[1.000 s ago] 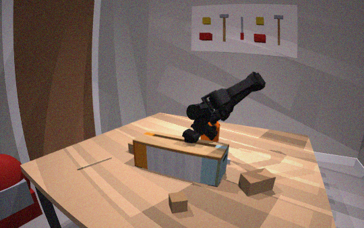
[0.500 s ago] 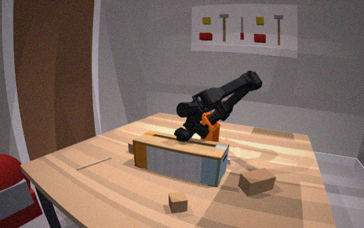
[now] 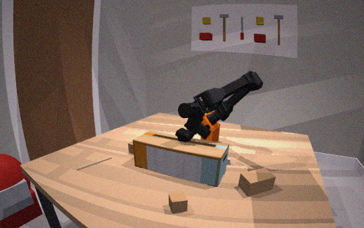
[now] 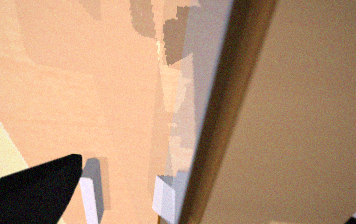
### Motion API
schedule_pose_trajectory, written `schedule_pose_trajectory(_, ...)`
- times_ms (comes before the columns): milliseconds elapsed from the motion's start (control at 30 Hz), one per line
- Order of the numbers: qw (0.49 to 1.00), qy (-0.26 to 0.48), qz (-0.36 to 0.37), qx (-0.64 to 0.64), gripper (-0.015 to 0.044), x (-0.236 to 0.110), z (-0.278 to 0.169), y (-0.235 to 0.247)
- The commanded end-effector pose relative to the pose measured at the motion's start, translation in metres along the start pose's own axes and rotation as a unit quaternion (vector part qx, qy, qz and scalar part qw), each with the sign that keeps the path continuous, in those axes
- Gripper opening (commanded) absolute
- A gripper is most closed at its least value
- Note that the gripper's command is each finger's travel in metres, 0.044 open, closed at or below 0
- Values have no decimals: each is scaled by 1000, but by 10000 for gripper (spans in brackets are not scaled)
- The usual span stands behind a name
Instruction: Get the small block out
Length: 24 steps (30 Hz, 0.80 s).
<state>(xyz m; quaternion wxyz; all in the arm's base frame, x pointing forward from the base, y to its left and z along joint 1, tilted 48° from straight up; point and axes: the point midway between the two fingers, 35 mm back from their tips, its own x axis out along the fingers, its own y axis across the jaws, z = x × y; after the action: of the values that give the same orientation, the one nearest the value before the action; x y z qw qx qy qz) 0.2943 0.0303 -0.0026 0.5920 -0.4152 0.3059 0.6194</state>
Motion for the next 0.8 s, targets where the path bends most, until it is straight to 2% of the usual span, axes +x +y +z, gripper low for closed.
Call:
schedule_pose_trajectory(0, 1000, -1, 0, 1, 400, 1, -3, 0)
schedule_pose_trajectory(767, 1000, -1, 0, 1, 400, 8, -23, 0)
